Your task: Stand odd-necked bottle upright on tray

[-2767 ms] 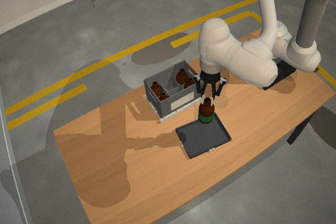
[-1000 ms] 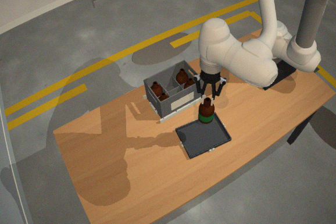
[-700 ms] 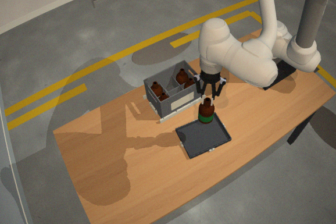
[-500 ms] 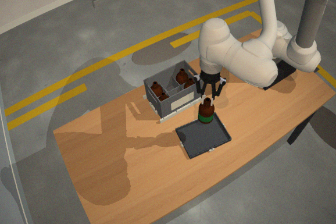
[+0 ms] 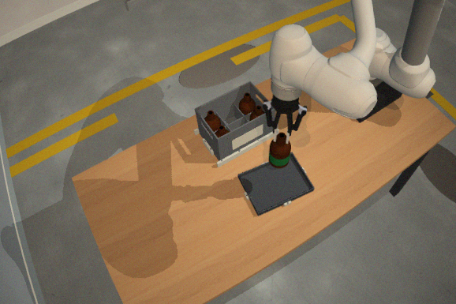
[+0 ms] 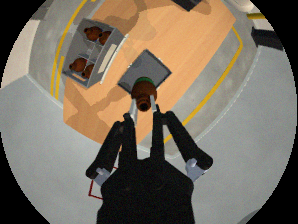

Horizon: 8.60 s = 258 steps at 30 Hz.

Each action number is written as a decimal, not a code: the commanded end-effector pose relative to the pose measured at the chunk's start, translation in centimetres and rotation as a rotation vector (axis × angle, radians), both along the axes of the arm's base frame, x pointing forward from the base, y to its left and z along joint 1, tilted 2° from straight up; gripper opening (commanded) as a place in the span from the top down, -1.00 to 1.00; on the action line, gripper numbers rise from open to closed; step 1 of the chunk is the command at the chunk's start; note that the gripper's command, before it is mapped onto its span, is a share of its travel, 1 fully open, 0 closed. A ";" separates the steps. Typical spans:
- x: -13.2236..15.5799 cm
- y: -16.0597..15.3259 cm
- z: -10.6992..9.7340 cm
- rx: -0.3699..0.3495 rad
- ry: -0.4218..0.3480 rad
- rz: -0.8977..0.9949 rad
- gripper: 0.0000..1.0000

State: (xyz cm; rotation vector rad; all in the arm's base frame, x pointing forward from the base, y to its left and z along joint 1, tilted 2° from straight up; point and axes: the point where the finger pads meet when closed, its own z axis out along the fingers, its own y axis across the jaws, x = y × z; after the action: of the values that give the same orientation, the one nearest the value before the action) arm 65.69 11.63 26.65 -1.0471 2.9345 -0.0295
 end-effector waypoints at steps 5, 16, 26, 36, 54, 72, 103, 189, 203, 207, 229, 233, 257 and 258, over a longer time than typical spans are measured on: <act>-0.1 0.1 -0.3 -0.004 0.002 -0.003 1.00; -0.1 0.1 -0.3 -0.004 0.002 -0.003 1.00; -0.1 0.1 -0.3 -0.004 0.002 -0.003 1.00; -0.1 0.0 -0.4 -0.004 0.002 -0.003 1.00; -0.1 0.0 -1.9 -0.004 0.002 -0.003 1.00; 0.0 0.0 -5.6 -0.004 0.002 -0.003 1.00; 0.2 -0.2 -13.5 -0.004 0.002 -0.003 1.00; 0.2 -0.2 -16.7 -0.004 0.002 -0.003 1.00; 0.2 -0.2 -16.7 -0.004 0.002 -0.003 1.00; 0.2 -0.2 -16.8 -0.004 0.002 -0.003 1.00; 0.3 -0.4 -17.6 -0.004 0.002 -0.003 1.00; 0.3 -0.4 -17.7 -0.004 0.002 -0.003 1.00; 0.3 -0.5 -18.5 -0.004 0.002 -0.003 1.00; 0.3 -0.5 -18.5 -0.004 0.002 -0.003 1.00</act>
State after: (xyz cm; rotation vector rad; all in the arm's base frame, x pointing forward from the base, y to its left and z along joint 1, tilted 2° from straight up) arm 66.06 11.50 8.51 -1.0505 2.9333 -0.0300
